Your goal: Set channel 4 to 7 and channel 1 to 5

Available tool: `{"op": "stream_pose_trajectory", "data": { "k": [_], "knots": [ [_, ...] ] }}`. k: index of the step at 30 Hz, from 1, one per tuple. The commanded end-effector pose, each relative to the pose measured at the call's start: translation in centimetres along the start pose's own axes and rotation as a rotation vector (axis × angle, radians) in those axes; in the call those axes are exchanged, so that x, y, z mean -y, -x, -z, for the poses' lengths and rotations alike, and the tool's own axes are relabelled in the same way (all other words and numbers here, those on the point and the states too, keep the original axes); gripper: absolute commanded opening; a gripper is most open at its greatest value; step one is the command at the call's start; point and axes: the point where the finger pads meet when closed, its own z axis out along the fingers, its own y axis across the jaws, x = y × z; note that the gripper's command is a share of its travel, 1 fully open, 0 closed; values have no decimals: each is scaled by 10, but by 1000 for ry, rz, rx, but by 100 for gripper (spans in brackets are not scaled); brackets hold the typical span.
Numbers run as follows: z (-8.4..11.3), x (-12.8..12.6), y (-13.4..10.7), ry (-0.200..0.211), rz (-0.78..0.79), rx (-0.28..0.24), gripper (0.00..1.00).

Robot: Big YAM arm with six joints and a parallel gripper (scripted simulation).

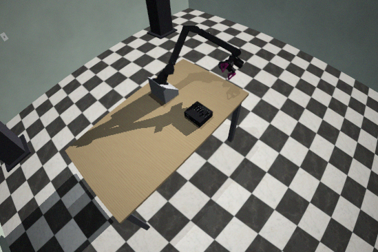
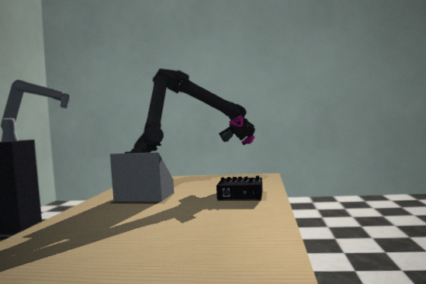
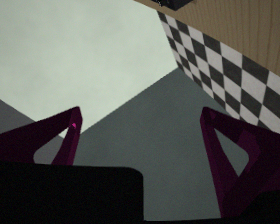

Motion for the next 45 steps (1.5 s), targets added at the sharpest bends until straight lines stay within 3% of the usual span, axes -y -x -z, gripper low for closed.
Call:
{"op": "stream_pose_trajectory", "data": {
  "k": [1,4,6,10,11,14,16,18,20,21,25,28,31,33,34,37,40,45],
  "knots": [
    [2,-7,-10,-9,-24,2,100],
    [-21,-3,-4,10,-33,54,100],
    [-40,-6,-1,9,-68,118,100],
    [-96,-17,11,-8,-188,340,100],
    [-100,-17,10,-10,-181,340,100],
    [-147,-29,25,-49,-339,563,100],
    [-147,-29,25,-49,-339,563,100],
    [-189,-43,34,-95,-461,719,100],
    [-214,-53,43,-155,-597,866,100],
    [-219,-55,43,-155,-597,866,100],
    [-264,-81,56,-300,-865,1102,100],
    [-284,-98,61,-400,-1025,1213,100],
    [-294,-109,63,-467,-1124,1271,100],
    [-294,-109,63,-467,-1124,1271,100],
    [-281,-104,48,-515,-1105,1239,100],
    [-284,-106,58,-517,-1126,1267,100],
    [-293,-117,56,-512,-1163,1267,100],
    [-292,-114,56,-510,-1155,1270,100]
  ]
}}
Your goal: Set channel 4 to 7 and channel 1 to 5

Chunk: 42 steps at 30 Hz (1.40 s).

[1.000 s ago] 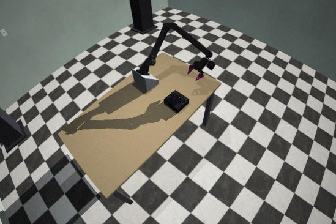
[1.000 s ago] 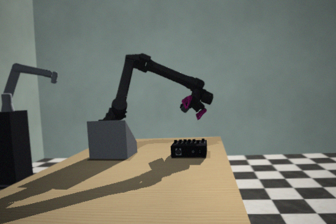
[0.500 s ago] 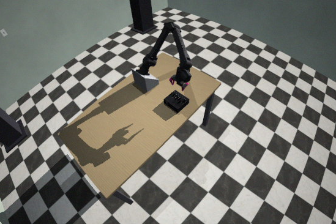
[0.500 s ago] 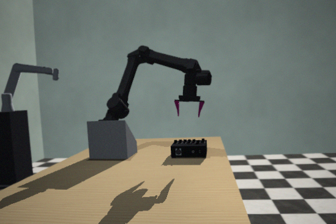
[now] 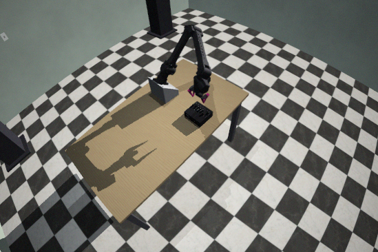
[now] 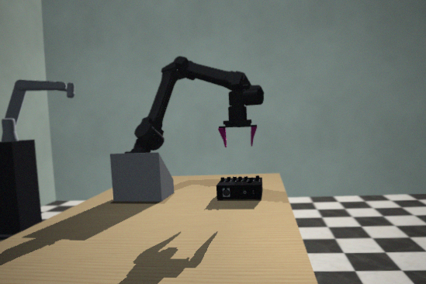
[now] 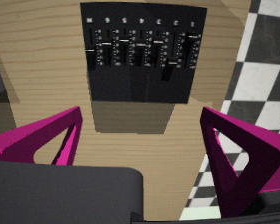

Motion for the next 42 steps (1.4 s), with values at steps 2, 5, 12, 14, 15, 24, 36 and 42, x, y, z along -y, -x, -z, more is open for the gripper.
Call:
{"op": "stream_pose_trajectory", "data": {
  "k": [2,5,12,14,15,24,36,42],
  "knots": [
    [11,6,-3,-36,11,-8,100],
    [11,6,-3,-36,11,-8,100],
    [4,4,5,-23,-19,-10,100],
    [4,7,8,-24,-36,-15,100],
    [4,7,9,-25,-53,-17,100],
    [-3,6,14,-20,-267,-27,100],
    [-20,7,32,-29,-894,-53,100],
    [-27,7,39,-36,-1156,-62,100]
  ]
}}
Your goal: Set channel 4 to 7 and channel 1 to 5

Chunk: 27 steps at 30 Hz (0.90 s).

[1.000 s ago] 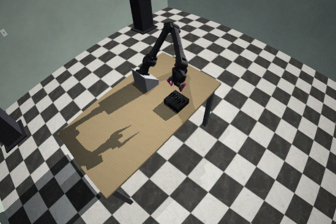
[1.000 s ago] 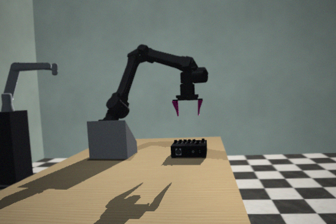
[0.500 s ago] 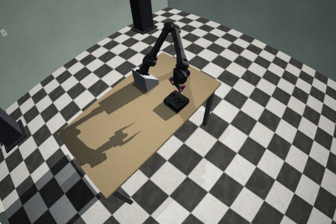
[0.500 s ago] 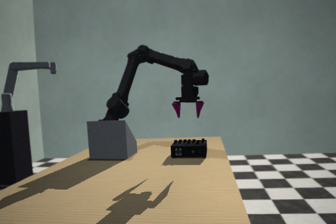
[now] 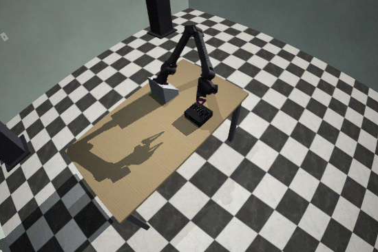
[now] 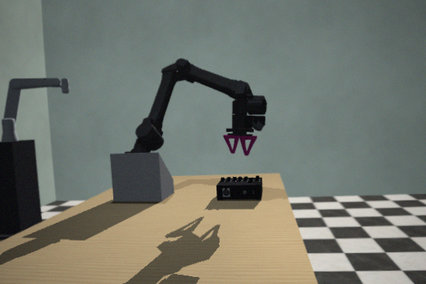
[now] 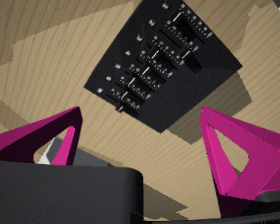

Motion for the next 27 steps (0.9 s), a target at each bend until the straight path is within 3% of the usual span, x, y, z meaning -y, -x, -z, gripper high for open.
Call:
{"op": "stream_pose_trajectory", "data": {
  "k": [1,12,14,15,27],
  "knots": [
    [4,-5,13,-62,-271,16,100],
    [-16,-24,26,-46,-803,9,100],
    [-16,-24,26,-46,-803,9,100],
    [-18,-25,27,-50,-922,8,100],
    [-33,-41,36,-58,-1504,19,100]
  ]
}}
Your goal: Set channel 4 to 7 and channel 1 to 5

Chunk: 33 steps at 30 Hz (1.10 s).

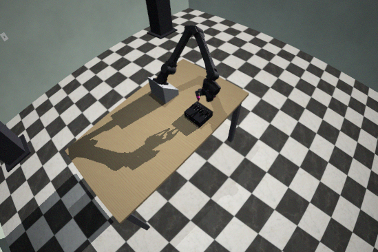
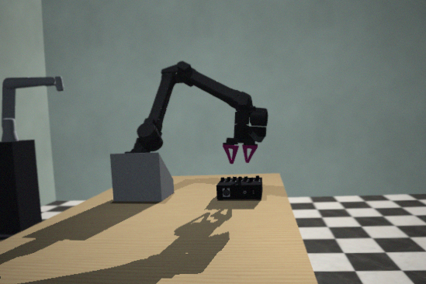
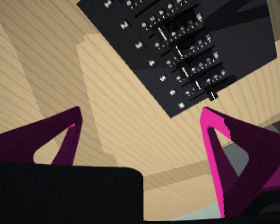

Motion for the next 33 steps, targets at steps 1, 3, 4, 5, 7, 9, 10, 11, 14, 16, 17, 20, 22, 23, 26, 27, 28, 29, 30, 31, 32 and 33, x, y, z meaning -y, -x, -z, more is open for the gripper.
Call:
{"op": "stream_pose_trajectory", "data": {
  "k": [1,3,4,5,7,9,10,11,14,16,17,20,22,23,26,27,28,29,30,31,32,33],
  "knots": [
    [6,-12,-2,13,-270,69,100],
    [5,-13,-2,14,-318,71,100],
    [5,-13,-2,14,-318,71,100],
    [5,-13,-3,17,-437,81,100],
    [3,-14,-4,19,-531,91,100],
    [3,-15,-5,21,-627,106,100],
    [2,-15,-5,23,-674,114,100],
    [2,-16,-5,25,-721,123,100],
    [1,-16,-6,34,-858,156,100],
    [1,-16,-6,47,-945,182,100],
    [1,-16,-6,48,-950,183,100],
    [1,-16,-6,48,-950,184,100],
    [5,-13,-2,56,-963,188,100],
    [5,-13,-2,57,-964,188,100],
    [6,-14,0,59,-962,189,100],
    [6,-14,0,59,-962,189,100],
    [6,-14,0,59,-962,189,100],
    [6,-14,0,59,-962,189,100],
    [6,-14,0,59,-962,189,100],
    [6,-14,0,58,-963,189,100],
    [6,-14,0,58,-963,188,100],
    [6,-14,0,58,-963,188,100]
  ]
}}
